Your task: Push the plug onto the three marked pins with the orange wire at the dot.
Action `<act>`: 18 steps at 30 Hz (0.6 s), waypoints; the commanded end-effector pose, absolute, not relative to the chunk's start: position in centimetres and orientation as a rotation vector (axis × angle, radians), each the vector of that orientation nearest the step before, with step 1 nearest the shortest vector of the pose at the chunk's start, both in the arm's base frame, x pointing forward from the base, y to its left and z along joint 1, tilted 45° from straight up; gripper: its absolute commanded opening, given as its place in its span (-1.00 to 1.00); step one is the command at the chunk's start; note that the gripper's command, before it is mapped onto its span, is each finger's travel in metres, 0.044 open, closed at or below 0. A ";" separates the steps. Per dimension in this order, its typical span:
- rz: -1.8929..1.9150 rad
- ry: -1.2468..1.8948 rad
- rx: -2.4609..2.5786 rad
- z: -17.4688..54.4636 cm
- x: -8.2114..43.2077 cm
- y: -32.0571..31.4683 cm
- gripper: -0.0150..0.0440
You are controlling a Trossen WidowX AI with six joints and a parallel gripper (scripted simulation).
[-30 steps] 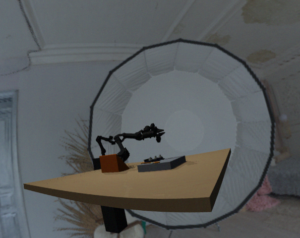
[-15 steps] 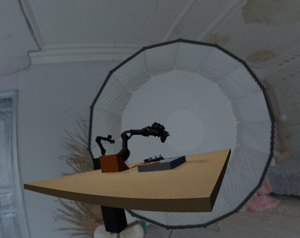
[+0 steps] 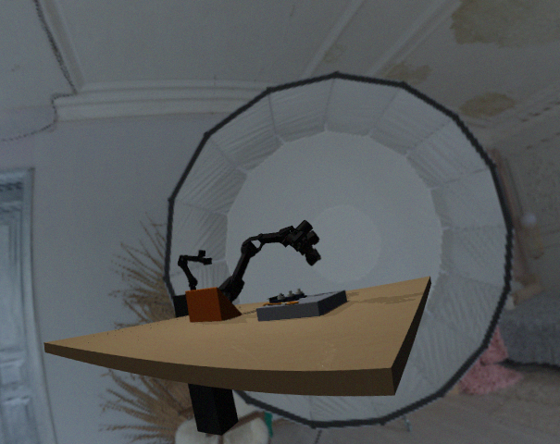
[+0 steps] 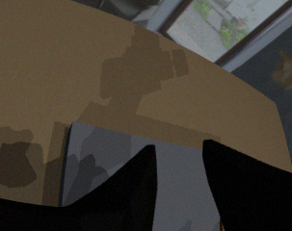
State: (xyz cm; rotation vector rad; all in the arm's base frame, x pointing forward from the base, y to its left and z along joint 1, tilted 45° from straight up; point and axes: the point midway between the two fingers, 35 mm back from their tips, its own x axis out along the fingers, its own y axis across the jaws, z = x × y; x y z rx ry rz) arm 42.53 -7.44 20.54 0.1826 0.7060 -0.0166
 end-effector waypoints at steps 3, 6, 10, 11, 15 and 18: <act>-0.015 0.868 0.286 16.9 43.5 -9.3 -0.10; -0.017 0.945 0.342 15.0 43.8 -10.3 -0.10; -0.019 1.045 0.424 12.6 43.9 -11.6 -0.10; -0.020 1.069 0.445 12.0 43.9 -11.9 -0.10; -0.022 1.163 0.536 9.6 43.7 -13.2 -0.10; -0.024 1.230 0.610 7.8 43.5 -14.1 -0.10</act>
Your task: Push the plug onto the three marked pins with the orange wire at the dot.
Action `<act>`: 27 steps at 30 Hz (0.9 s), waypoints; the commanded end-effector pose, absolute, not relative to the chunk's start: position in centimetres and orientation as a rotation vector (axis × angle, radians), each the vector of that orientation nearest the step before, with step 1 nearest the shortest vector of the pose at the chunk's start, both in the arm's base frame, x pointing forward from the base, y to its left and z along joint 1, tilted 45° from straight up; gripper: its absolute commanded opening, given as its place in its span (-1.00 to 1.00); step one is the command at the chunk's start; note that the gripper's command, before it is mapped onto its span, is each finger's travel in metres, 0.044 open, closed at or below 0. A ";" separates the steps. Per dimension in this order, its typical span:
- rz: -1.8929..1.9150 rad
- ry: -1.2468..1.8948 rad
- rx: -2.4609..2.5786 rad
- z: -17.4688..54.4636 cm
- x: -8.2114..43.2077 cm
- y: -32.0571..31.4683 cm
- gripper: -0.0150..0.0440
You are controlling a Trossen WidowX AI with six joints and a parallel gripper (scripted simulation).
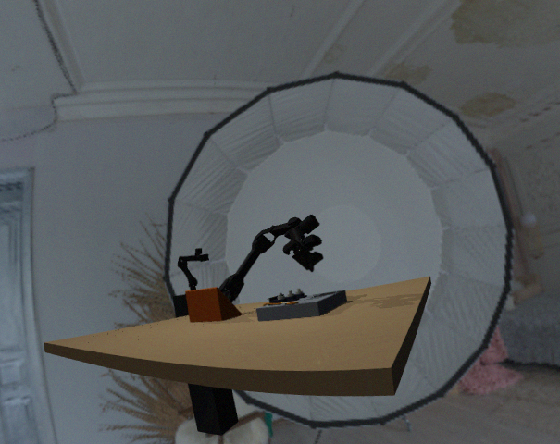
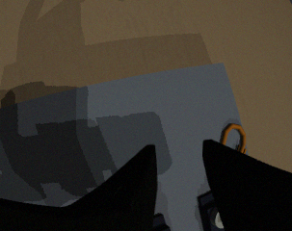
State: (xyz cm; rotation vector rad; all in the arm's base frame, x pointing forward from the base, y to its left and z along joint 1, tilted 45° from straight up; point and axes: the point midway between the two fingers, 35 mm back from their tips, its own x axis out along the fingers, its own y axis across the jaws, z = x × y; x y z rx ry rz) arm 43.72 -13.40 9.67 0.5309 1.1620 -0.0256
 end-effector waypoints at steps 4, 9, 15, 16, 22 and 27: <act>-0.027 1.314 0.714 5.5 43.0 -15.2 -0.10; -0.031 1.410 0.854 2.7 42.1 -16.4 -0.10; -0.035 1.513 1.036 -0.5 40.7 -17.7 -0.10; -0.036 1.528 1.067 -1.0 40.4 -17.8 -0.10; -0.039 1.601 1.235 -3.5 39.0 -18.7 -0.10; -0.039 1.606 1.248 -3.7 38.9 -18.7 -0.10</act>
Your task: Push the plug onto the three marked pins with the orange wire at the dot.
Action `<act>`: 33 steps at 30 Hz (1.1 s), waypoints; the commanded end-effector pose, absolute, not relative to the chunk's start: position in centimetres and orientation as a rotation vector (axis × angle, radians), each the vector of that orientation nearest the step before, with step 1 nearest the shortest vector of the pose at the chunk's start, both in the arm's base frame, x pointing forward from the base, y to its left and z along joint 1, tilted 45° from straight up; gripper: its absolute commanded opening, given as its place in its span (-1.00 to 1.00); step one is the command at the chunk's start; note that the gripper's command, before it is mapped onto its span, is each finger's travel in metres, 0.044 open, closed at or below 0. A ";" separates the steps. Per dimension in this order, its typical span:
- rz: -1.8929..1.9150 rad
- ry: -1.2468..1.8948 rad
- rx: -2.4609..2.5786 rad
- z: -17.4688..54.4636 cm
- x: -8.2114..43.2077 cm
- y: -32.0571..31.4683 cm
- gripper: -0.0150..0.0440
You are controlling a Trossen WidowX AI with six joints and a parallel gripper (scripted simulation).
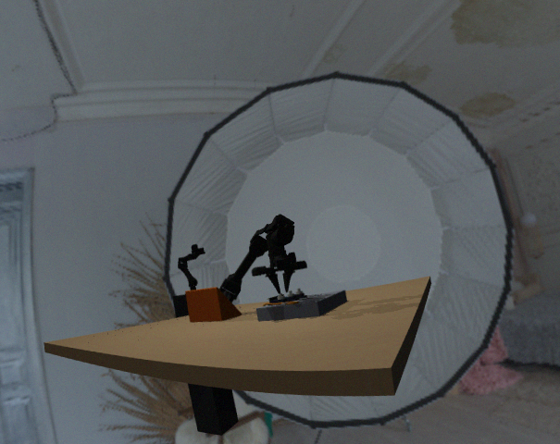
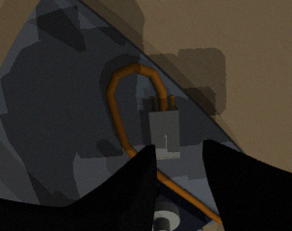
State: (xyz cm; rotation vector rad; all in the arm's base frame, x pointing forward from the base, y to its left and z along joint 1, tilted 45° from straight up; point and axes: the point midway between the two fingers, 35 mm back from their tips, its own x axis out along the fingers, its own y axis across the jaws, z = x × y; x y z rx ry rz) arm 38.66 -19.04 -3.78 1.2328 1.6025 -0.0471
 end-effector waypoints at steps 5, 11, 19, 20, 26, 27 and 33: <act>-0.039 1.606 1.248 -4.8 39.1 -17.7 -0.10; -0.038 1.606 1.248 -5.5 39.2 -17.0 -0.10; -0.038 1.605 1.249 -6.1 39.3 -16.5 -0.10; -0.038 1.605 1.249 -6.2 39.3 -16.4 -0.10; -0.038 1.605 1.249 -6.5 39.3 -16.0 -0.19; -0.038 1.605 1.249 -6.5 39.3 -16.0 -0.28; -0.038 1.605 1.249 -6.5 39.3 -16.0 -0.48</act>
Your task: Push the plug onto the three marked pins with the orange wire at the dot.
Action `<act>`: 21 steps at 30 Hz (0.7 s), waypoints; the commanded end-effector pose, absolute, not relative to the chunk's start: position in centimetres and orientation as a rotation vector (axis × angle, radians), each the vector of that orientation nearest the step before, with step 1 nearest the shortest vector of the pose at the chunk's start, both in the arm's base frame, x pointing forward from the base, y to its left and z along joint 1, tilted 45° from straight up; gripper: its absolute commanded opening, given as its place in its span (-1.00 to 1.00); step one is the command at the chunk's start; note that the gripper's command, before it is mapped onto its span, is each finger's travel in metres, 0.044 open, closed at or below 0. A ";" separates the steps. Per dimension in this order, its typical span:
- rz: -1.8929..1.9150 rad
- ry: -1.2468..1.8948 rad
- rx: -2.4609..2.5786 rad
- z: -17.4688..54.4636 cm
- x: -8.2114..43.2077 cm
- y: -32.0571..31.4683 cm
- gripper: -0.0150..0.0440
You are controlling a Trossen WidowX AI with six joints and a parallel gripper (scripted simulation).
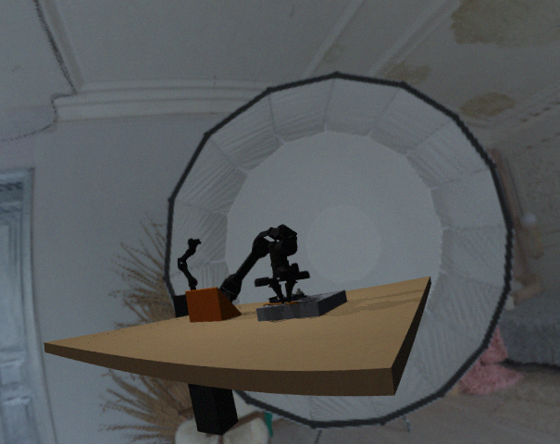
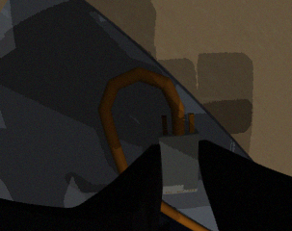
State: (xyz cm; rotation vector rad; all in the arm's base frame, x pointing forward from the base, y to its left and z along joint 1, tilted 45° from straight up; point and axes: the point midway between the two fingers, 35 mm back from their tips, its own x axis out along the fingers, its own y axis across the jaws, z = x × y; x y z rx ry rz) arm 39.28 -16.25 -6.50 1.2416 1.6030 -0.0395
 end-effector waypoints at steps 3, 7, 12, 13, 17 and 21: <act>-0.038 1.605 1.249 -6.3 39.3 -16.3 -0.49; -0.039 1.605 1.248 -5.4 39.3 -17.1 -0.49; -0.040 1.606 1.248 -4.1 39.1 -18.4 -0.49; -0.040 1.606 1.247 -3.8 39.1 -18.7 -0.49; -0.040 1.606 1.247 -2.7 38.8 -19.7 -0.49; -0.068 1.611 1.273 -2.3 38.6 -19.8 -0.49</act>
